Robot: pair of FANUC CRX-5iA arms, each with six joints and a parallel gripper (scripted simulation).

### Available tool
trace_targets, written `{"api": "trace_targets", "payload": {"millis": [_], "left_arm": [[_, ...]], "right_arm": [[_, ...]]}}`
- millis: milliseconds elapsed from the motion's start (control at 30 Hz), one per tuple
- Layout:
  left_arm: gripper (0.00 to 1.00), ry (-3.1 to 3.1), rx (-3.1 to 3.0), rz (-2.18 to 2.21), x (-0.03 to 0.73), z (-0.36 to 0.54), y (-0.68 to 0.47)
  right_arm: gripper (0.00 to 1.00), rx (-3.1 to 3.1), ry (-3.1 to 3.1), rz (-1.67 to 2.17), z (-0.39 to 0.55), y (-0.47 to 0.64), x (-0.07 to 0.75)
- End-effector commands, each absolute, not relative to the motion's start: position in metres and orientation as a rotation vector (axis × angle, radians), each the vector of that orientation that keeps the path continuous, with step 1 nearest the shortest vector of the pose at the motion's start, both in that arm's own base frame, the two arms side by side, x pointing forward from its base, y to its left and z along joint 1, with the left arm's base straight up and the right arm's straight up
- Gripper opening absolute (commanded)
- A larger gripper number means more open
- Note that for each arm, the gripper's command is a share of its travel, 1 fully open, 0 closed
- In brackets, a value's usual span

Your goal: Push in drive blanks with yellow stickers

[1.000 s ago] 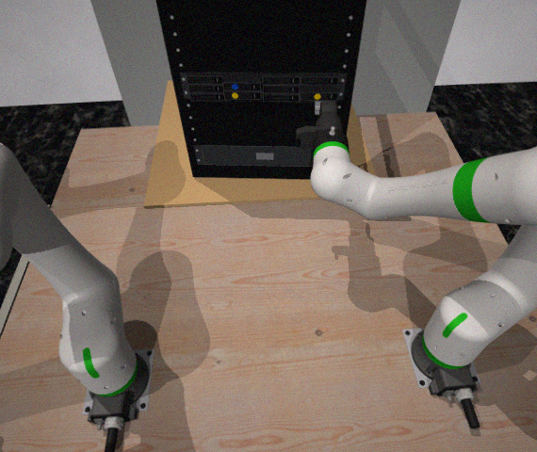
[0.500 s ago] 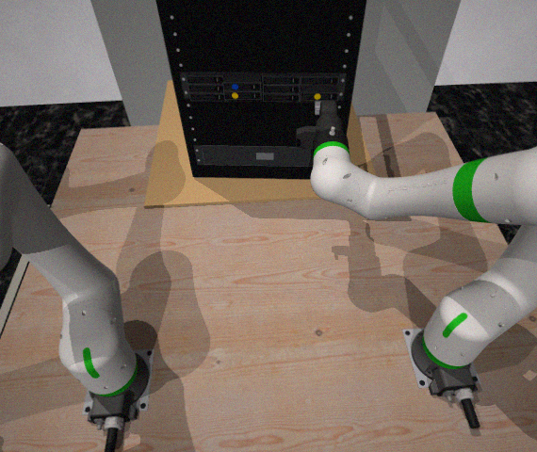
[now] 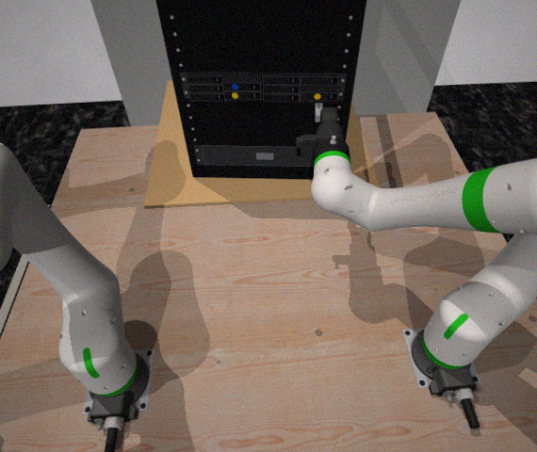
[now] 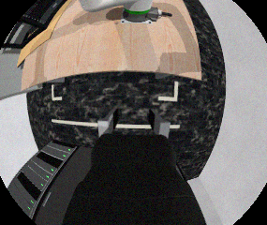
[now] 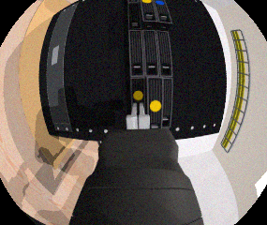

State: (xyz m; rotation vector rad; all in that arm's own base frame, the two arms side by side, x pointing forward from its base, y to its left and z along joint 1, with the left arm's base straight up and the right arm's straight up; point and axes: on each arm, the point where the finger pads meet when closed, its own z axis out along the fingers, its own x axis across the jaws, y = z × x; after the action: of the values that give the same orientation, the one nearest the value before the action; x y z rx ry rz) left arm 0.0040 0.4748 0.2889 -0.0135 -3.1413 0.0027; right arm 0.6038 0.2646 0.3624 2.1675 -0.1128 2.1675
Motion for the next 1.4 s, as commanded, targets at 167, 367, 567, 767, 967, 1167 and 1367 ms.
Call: {"api": "trace_targets", "payload": {"millis": [167, 367, 567, 767, 967, 1167, 1367], "left_arm": [[1.00, -3.142, -0.013, 0.000, 0.004, 0.290, 0.475], [1.00, -3.142, -0.013, 0.000, 0.004, 0.290, 0.475], [1.00, -3.142, -0.013, 0.000, 0.004, 0.290, 0.475], [1.00, -3.142, -0.013, 0.000, 0.004, 0.290, 0.475], [1.00, -3.142, -0.013, 0.000, 0.004, 0.290, 0.475], [1.00, -3.142, -0.013, 0.000, 0.004, 0.290, 0.475], [1.00, -3.142, -0.013, 0.000, 0.004, 0.290, 0.475]], "right_arm": [[0.00, 2.166, -0.116, 2.168, 0.364, 0.269, 0.559], [0.00, 2.166, -0.116, 2.168, 0.364, 0.271, 0.544], [0.00, 2.166, -0.116, 2.168, 0.364, 0.271, 0.542], [0.00, 2.166, -0.116, 2.168, 0.364, 0.271, 0.542], [0.00, 2.166, -0.116, 2.168, 0.364, 0.271, 0.542], [0.00, 2.166, -0.116, 2.168, 0.386, 0.271, 0.542], [0.00, 2.166, -0.116, 2.168, 0.392, 0.271, 0.542]]}}
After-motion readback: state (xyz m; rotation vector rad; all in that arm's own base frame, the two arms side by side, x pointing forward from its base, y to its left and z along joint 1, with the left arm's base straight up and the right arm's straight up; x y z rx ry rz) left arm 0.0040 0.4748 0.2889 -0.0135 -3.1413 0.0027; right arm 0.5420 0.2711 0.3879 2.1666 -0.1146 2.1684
